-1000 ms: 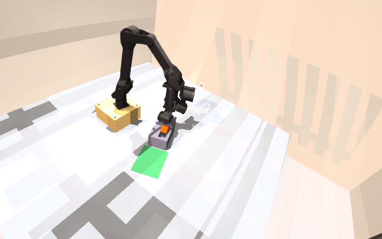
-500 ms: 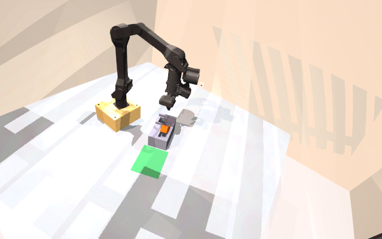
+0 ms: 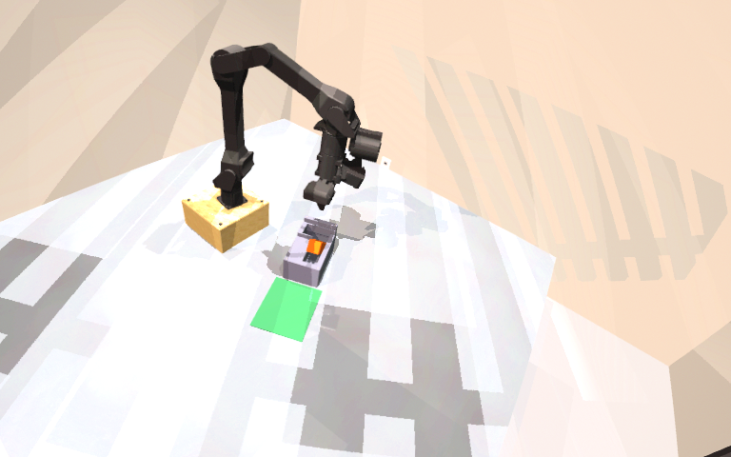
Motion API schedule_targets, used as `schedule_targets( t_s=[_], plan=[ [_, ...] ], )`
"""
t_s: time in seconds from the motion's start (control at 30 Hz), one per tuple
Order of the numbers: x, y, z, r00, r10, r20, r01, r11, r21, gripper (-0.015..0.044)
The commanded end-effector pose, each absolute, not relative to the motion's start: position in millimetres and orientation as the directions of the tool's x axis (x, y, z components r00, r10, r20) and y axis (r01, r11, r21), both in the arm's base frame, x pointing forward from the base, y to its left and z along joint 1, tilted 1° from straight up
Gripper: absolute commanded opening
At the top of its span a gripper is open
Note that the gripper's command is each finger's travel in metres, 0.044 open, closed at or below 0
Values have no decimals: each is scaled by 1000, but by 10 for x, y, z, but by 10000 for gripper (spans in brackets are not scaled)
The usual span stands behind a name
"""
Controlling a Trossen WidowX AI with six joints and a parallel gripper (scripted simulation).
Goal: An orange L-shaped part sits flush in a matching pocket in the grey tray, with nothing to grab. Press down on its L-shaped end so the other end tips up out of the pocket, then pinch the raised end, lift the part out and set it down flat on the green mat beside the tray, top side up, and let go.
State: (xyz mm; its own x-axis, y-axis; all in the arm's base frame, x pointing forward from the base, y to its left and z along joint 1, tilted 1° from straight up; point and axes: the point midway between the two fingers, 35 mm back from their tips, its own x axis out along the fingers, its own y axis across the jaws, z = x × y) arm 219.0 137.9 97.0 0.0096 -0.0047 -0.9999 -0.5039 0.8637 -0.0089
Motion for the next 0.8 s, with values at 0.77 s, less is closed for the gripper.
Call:
schedule_targets(
  t_s=[0.77],
  plan=[
    [2468, 1083, 996, 16, -7, -1000, 296, 955, -2, 280]
  ],
)
